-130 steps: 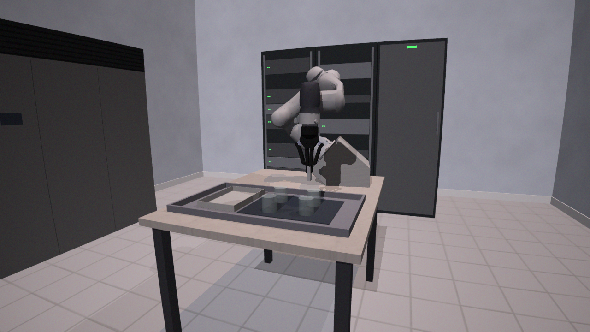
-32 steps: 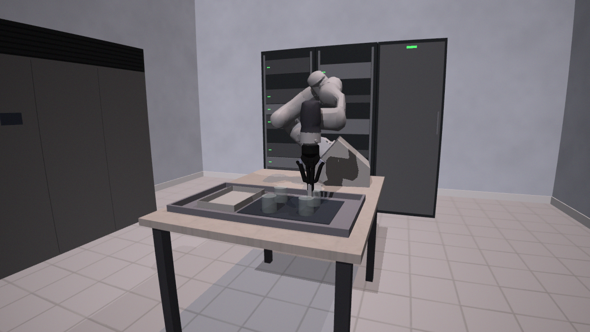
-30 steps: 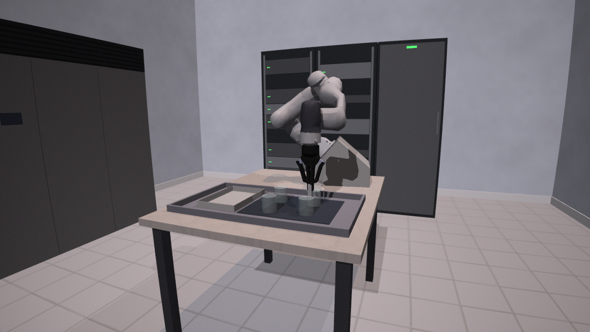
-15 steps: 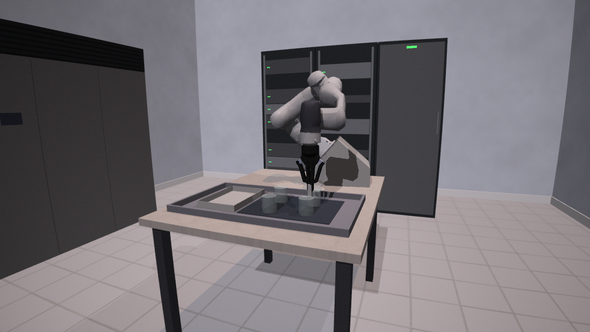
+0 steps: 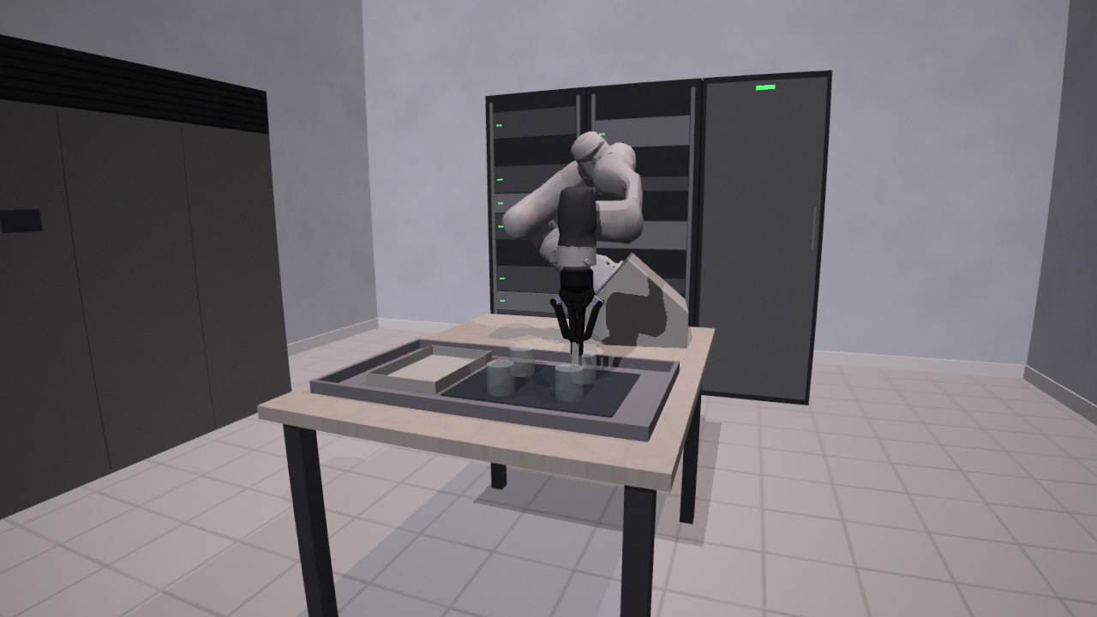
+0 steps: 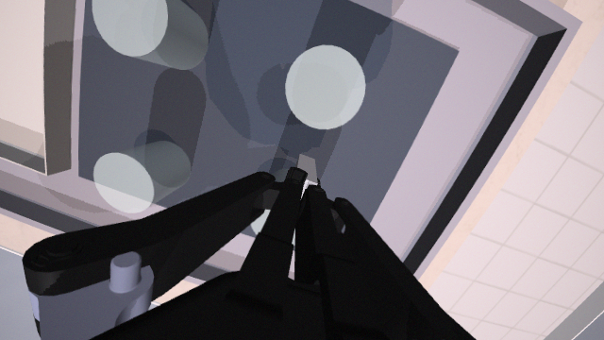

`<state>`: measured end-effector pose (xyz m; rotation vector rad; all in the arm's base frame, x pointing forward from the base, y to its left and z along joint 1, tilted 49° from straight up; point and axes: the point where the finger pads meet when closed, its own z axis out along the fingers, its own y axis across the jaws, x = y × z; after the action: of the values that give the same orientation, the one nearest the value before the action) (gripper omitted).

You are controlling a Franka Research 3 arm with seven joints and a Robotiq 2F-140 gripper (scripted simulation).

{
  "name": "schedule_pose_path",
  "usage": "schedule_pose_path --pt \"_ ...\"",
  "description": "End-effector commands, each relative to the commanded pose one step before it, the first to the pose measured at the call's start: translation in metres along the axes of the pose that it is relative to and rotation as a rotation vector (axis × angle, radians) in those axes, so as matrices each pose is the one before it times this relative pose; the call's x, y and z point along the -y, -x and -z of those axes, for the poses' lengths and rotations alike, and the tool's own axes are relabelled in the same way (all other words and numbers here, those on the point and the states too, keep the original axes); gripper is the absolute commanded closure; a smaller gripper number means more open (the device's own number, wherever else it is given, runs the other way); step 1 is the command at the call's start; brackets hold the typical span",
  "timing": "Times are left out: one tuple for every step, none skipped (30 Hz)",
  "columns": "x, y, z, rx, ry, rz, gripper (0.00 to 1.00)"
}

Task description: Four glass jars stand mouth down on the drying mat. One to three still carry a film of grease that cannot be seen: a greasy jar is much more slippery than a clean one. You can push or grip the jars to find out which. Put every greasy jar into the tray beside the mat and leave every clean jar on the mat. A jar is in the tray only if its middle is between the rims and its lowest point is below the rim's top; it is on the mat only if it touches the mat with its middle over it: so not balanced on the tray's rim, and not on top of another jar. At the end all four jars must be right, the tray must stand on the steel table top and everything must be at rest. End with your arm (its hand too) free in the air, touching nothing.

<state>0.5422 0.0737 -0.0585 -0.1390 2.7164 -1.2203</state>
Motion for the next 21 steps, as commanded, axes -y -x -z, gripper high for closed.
schedule_pose_path --pt "0.00185 0.00196 0.00003 0.00189 -0.00421 -0.00516 1.0" --pt "0.0 0.00013 0.0 0.0 0.0 0.0 1.0" --pt "0.0 0.00013 0.0 0.0 0.0 0.0 1.0" --pt "0.0 0.0 0.0 0.0 0.0 0.0 1.0" --pt "0.0 0.0 0.0 0.0 0.0 0.0 1.0" --pt "0.0 0.00013 0.0 0.0 0.0 0.0 1.0" --pt "0.0 0.00013 0.0 0.0 0.0 0.0 1.0" --pt "0.0 0.00013 0.0 0.0 0.0 0.0 1.0" --pt "0.0 0.00013 0.0 0.0 0.0 0.0 1.0" --pt "0.0 0.00013 0.0 0.0 0.0 0.0 1.0" --pt "0.0 0.00013 0.0 0.0 0.0 0.0 1.0" --pt "0.0 0.00013 0.0 0.0 0.0 0.0 1.0" --pt "0.0 0.00013 0.0 0.0 0.0 0.0 1.0" --pt "0.0 0.00013 0.0 0.0 0.0 0.0 1.0" --pt "0.0 0.00013 0.0 0.0 0.0 0.0 1.0" --pt "0.0 0.00013 0.0 0.0 0.0 0.0 1.0" --pt "0.0 0.00013 0.0 0.0 0.0 0.0 1.0" --pt "0.0 0.00013 0.0 0.0 0.0 0.0 1.0" --pt "0.0 0.00013 0.0 0.0 0.0 0.0 1.0" --pt "0.0 0.00013 0.0 0.0 0.0 0.0 1.0" --pt "0.0 0.0 0.0 0.0 0.0 0.0 1.0"
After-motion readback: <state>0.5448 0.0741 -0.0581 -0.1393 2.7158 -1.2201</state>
